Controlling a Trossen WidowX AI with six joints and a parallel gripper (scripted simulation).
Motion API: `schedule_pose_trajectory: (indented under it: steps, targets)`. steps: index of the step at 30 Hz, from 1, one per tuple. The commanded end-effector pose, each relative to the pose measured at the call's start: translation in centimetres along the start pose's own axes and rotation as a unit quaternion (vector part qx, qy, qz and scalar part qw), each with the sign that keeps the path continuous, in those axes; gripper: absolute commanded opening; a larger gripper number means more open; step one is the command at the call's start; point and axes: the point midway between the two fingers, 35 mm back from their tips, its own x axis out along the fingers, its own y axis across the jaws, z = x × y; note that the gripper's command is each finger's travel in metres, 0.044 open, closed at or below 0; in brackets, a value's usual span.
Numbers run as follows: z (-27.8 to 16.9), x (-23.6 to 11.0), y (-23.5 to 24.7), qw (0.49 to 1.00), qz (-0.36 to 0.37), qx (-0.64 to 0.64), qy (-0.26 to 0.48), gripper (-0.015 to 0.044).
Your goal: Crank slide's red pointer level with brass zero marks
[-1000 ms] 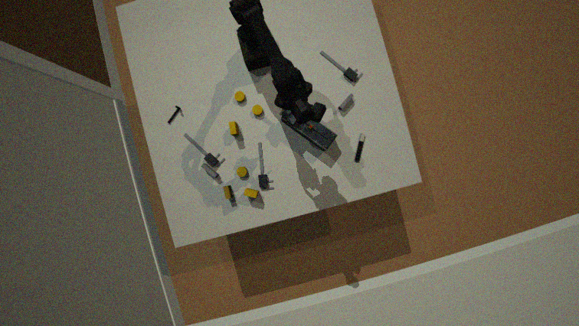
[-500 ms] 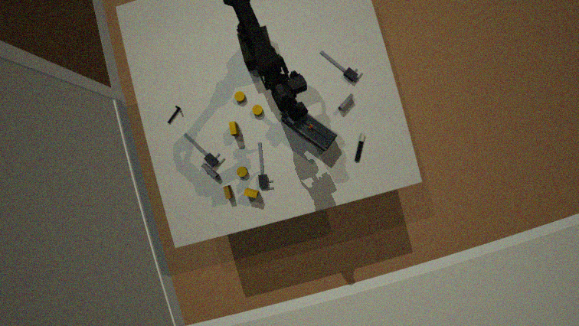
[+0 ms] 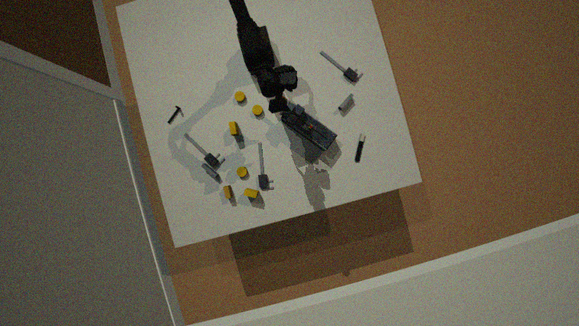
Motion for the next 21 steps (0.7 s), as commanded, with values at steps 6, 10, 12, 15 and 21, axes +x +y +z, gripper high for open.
schedule_pose_trajectory:
  steps: [6, 10, 12, 15, 21]
  targets:
    - [-1.5, -0.6, 2.1, 0.989, -0.025, 0.145, -0.032, 0.0440]
    - [-2.2, -0.7, 3.2, 0.976, -0.033, 0.209, -0.047, 0.0440]
    - [-2.6, -0.7, 3.8, 0.968, -0.036, 0.241, -0.055, 0.0440]
    - [-3.2, -0.7, 4.6, 0.956, -0.040, 0.284, -0.067, 0.0440]
    - [-3.3, -0.6, 4.8, 0.952, -0.041, 0.294, -0.069, 0.0440]
